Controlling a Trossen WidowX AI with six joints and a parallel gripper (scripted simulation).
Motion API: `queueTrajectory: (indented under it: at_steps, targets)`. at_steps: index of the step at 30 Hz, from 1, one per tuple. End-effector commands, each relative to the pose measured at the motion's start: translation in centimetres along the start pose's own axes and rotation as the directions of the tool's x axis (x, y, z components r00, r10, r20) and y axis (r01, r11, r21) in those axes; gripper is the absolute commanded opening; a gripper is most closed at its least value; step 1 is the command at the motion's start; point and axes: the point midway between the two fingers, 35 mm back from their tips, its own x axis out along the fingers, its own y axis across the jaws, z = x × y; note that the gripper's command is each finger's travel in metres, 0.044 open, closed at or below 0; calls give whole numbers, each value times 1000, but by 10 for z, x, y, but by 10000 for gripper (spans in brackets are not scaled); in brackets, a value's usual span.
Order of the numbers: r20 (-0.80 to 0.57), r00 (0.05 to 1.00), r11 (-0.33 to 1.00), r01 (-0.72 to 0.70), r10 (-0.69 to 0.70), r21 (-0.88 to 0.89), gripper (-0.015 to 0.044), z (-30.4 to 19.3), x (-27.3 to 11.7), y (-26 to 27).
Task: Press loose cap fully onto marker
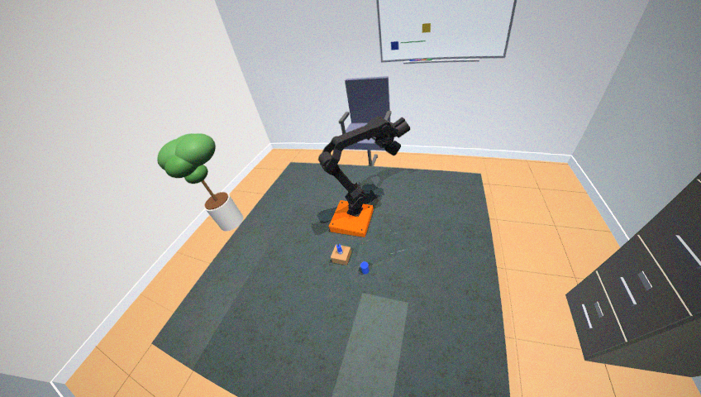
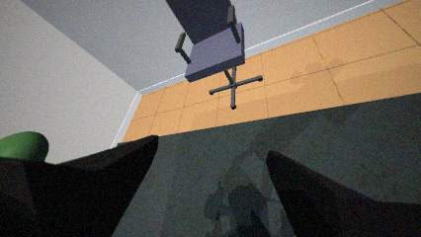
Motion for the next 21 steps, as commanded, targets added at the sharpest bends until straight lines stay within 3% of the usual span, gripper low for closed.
queueTrajectory:
  at_steps: [1, 6, 11, 16, 21]
  targets:
    - [2, 1000, 1000, 8, -8, 13, 374, 0, -1, -2]
    - [37, 975, 912, 190, -218, 363, 253, 0, -31, -64]
    - [30, 899, 635, 284, -436, 718, 253, -18, -78, -127]
    - [-12, 796, 274, 222, -605, 936, 253, -55, -132, -173]
    - [-109, 692, -95, 59, -714, 994, 253, -105, -183, -201]
